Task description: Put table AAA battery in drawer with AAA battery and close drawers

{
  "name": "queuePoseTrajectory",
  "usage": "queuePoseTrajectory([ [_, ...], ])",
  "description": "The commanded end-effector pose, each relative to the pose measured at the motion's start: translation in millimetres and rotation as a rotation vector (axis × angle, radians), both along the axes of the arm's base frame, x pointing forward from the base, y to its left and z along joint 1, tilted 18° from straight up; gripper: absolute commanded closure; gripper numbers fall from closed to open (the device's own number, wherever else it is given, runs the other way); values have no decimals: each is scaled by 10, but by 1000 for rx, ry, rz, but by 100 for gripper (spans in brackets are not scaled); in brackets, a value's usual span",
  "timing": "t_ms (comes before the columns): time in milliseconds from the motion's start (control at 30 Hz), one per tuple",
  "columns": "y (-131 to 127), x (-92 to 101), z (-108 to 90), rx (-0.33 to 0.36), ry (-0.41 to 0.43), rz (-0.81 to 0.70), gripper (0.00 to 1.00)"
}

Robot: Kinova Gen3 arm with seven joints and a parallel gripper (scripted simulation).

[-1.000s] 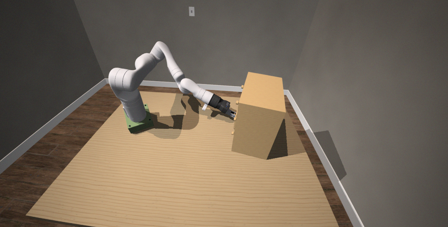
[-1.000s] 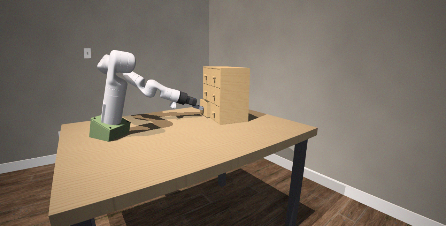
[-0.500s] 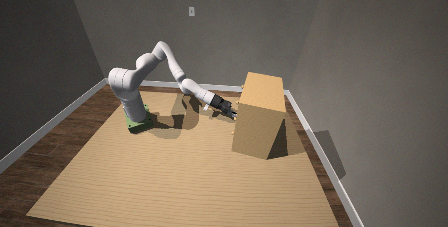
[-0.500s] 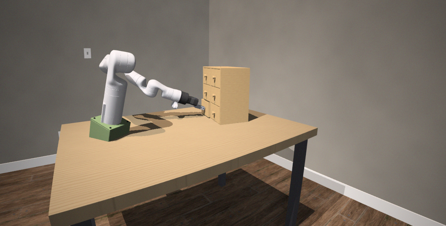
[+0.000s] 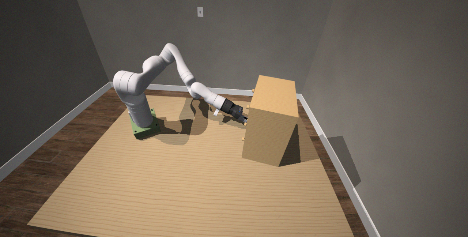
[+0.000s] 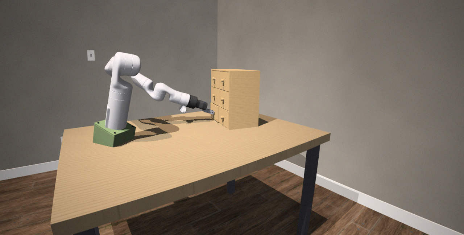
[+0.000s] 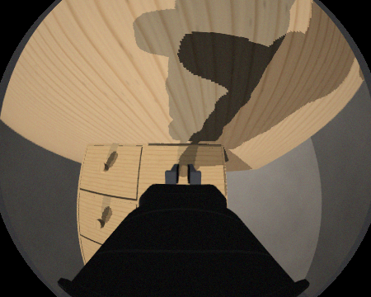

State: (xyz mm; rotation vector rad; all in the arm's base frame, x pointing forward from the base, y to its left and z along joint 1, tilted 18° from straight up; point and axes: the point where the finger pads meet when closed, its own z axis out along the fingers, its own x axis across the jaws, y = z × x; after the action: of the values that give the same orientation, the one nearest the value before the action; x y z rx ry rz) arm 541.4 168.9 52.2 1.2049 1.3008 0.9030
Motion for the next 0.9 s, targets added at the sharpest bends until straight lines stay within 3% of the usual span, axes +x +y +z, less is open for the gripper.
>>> queuePoseTrajectory([
  [0,-7,15,12,2,-2,-2,63],
  [867,-9,56,21,2,-2,-2,63],
])
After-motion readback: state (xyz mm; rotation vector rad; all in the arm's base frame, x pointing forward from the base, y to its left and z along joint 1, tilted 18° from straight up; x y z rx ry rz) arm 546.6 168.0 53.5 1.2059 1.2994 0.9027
